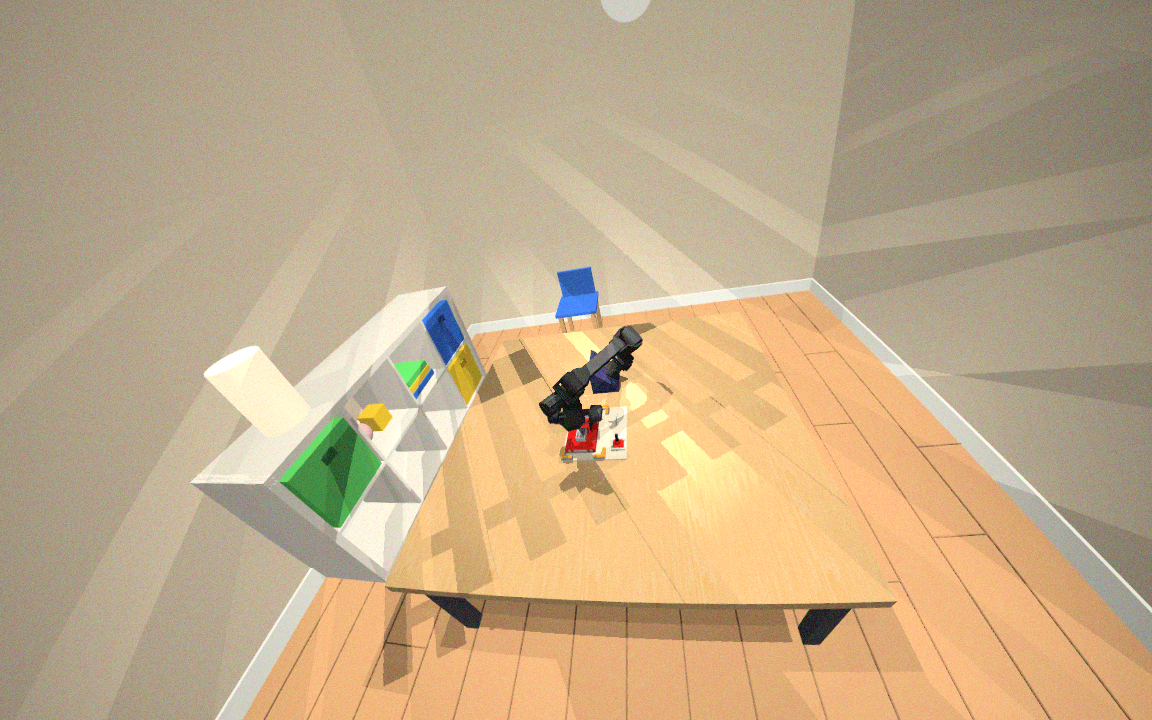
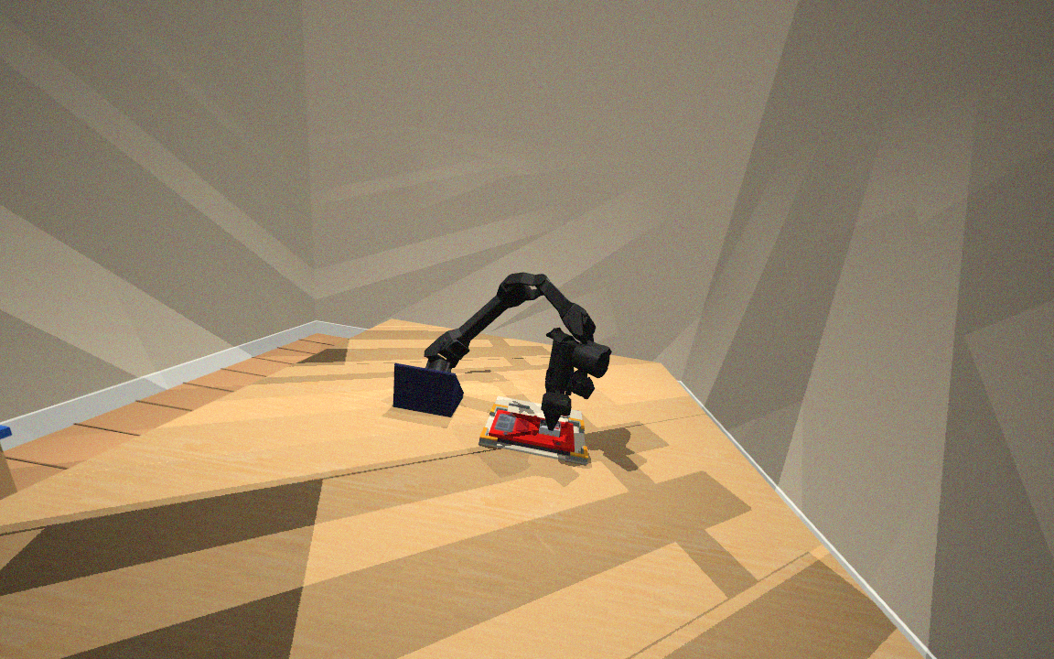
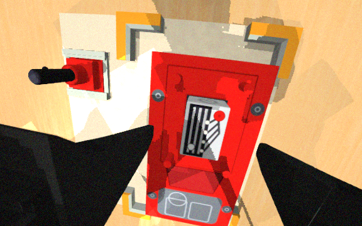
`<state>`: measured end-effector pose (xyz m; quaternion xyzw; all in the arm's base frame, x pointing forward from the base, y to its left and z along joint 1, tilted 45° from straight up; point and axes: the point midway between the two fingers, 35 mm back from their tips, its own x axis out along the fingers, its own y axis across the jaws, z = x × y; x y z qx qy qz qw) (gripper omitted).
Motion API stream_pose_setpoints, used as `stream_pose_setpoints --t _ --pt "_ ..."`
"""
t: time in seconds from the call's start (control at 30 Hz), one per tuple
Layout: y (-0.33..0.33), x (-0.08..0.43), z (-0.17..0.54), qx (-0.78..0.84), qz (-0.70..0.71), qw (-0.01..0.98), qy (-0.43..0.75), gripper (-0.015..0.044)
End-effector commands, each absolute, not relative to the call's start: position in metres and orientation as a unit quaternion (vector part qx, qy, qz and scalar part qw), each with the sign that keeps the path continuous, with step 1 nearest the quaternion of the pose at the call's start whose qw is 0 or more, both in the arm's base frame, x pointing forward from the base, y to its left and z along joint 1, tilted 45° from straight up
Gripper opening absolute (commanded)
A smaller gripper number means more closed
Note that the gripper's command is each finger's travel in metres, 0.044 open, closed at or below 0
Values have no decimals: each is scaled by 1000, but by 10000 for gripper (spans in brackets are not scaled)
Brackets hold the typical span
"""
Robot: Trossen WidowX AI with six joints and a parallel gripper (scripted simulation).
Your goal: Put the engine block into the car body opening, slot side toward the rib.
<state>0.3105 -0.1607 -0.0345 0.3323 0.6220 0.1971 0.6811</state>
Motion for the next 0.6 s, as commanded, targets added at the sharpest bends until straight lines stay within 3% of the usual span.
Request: stream_pose_setpoints --t 0.0,0.4,0.57 --pt "-161 310 -34 330 199 680 624 309" --pt "-161 310 -34 330 199 680 624 0" --pt "-161 310 -34 330 199 680 624 0"
